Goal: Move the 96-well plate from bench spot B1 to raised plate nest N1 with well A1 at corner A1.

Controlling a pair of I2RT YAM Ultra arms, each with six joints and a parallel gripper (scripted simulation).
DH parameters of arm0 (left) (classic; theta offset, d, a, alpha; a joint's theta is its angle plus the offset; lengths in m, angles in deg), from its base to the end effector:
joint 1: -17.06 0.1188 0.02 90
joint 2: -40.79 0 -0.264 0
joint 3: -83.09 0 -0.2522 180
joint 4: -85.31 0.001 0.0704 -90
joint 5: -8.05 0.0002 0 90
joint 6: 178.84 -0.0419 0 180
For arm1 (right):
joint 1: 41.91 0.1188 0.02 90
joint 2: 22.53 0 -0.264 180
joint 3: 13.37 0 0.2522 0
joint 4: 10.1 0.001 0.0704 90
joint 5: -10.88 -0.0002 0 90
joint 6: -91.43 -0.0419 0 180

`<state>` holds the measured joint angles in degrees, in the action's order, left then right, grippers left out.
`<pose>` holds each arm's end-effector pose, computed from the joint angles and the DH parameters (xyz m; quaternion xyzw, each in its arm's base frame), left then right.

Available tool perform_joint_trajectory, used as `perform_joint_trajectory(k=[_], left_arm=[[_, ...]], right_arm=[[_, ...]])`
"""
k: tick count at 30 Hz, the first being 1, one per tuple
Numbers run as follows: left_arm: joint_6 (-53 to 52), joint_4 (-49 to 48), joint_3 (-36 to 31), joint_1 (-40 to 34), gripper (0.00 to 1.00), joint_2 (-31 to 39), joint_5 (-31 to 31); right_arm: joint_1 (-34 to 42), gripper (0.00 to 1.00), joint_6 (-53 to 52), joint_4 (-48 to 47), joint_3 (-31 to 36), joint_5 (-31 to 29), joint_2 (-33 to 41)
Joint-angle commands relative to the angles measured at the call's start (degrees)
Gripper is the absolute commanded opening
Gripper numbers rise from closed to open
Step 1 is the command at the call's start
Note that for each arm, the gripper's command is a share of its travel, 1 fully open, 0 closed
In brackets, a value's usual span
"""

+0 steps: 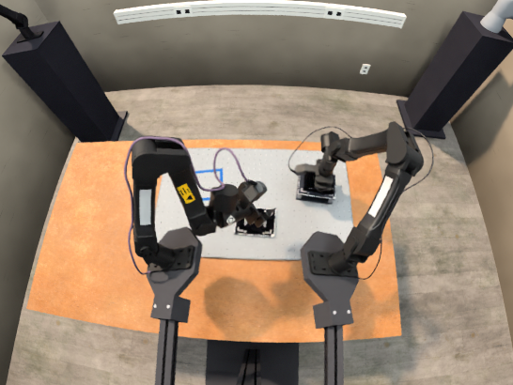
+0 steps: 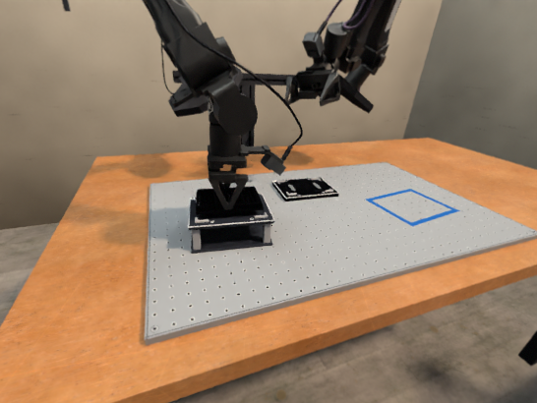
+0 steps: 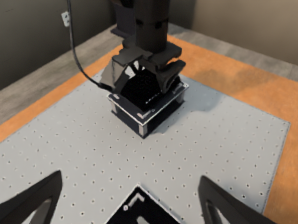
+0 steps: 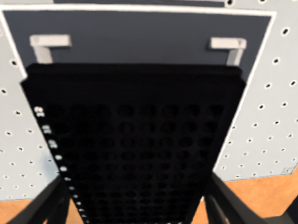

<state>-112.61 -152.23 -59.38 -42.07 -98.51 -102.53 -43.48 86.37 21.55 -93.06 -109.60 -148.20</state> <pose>0.1403 -0.2040 -0.0326 0.5480 0.7254 0.0406 0.4145 0.3711 -0.0304 0.0478 0.6168 -0.7352 0.2616 0.1034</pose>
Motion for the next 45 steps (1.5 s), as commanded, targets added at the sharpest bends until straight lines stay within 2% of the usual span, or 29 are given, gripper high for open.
perform_joint_trajectory(k=[1,15,21,23,31,36,39,45], left_arm=[[0.1,-0.5,0.2,-0.5,1.00,-0.1,0.0],[0.1,-0.5,0.2,-0.5,1.00,-0.1,0.0],[0.1,-0.5,0.2,-0.5,1.00,-0.1,0.0],[0.1,-0.5,0.2,-0.5,1.00,-0.1,0.0],[0.1,-0.5,0.2,-0.5,1.00,-0.1,0.0],[0.1,-0.5,0.2,-0.5,1.00,-0.1,0.0],[0.1,-0.5,0.2,-0.5,1.00,-0.1,0.0],[0.1,-0.5,0.2,-0.5,1.00,-0.1,0.0]], right_arm=[[0.0,0.79,1.0,-2.2,-1.3,0.8,-1.4],[-2.1,0.79,2.6,-4.5,-2.0,1.0,-5.2],[-0.9,0.79,1.1,-0.9,-1.4,0.8,-2.3],[-0.9,1.00,1.2,-0.9,-1.4,0.8,-2.3],[0.5,1.00,0.1,1.9,-2.3,0.2,-0.4],[1.3,1.00,-0.8,1.5,0.3,0.1,1.9],[2.2,1.00,-1.7,4.0,-2.6,-0.2,3.7],[4.7,1.00,-4.4,10.2,-3.5,-0.6,8.2]])
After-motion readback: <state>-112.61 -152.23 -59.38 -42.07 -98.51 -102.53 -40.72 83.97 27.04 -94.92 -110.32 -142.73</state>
